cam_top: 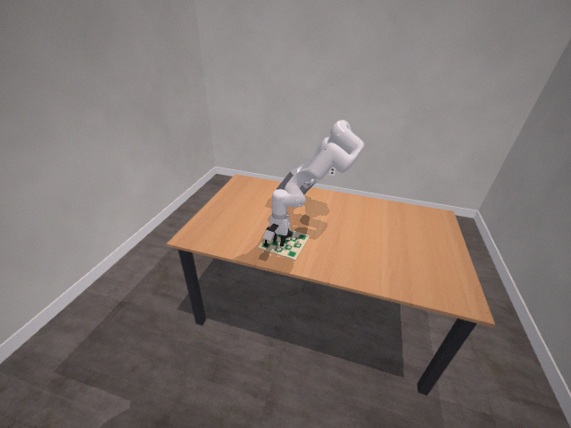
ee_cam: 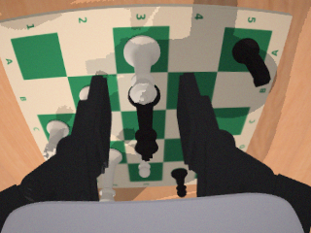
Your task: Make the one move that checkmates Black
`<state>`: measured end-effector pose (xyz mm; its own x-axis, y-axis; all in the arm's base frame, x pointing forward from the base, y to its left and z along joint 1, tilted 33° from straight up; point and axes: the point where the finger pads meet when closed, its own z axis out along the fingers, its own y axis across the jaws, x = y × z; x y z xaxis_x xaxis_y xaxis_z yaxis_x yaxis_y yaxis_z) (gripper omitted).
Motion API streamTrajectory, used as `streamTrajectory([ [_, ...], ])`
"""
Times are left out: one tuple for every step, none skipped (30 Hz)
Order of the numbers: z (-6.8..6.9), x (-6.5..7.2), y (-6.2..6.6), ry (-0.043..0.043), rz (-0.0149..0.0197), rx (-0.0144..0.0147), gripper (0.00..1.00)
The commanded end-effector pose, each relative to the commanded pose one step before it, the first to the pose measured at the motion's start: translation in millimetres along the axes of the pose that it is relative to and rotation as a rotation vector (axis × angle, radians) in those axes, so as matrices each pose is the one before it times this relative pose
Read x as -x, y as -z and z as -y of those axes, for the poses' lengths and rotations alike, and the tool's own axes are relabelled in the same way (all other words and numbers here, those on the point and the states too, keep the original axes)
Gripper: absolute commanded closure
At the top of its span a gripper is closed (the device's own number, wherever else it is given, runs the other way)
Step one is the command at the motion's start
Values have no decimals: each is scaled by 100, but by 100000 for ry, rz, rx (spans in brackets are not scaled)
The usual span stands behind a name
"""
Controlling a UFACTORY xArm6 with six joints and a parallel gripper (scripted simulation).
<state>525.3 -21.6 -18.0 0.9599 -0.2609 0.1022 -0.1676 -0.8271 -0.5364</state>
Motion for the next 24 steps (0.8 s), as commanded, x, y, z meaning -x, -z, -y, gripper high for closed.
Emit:
streamTrajectory([
  [39,-111,2744,70,-303,21,58],
  [0,0,541,0,0,1,58],
  [0,0,517,0,0,0,58],
  [0,0,0,0,0,0,58],
  [0,0,0,0,0,0,58],
  [0,0,483,0,0,0,58],
  [0,0,442,0,0,-1,58],
  [0,0,392,0,0,-1,58],
  [0,0,337,0,0,0,58],
  [0,0,278,0,0,1,58],
  [0,0,218,0,0,-1,58],
  [0,0,159,0,0,0,58],
  [0,0,104,0,0,1,58],
  [0,0,57,0,0,1,58],
  [0,0,23,0,0,0,58],
  [0,0,3,0,0,0,58],
  [0,0,0,0,0,0,0],
  [0,0,0,0,0,0,0],
  [0,0,0,0,0,0,0],
  [0,0,0,0,0,0,0],
  [0,0,0,0,0,0,0],
  [0,0,0,0,0,0,0],
  [0,0,0,0,0,0,0],
  [0,0,0,0,0,0,0],
])
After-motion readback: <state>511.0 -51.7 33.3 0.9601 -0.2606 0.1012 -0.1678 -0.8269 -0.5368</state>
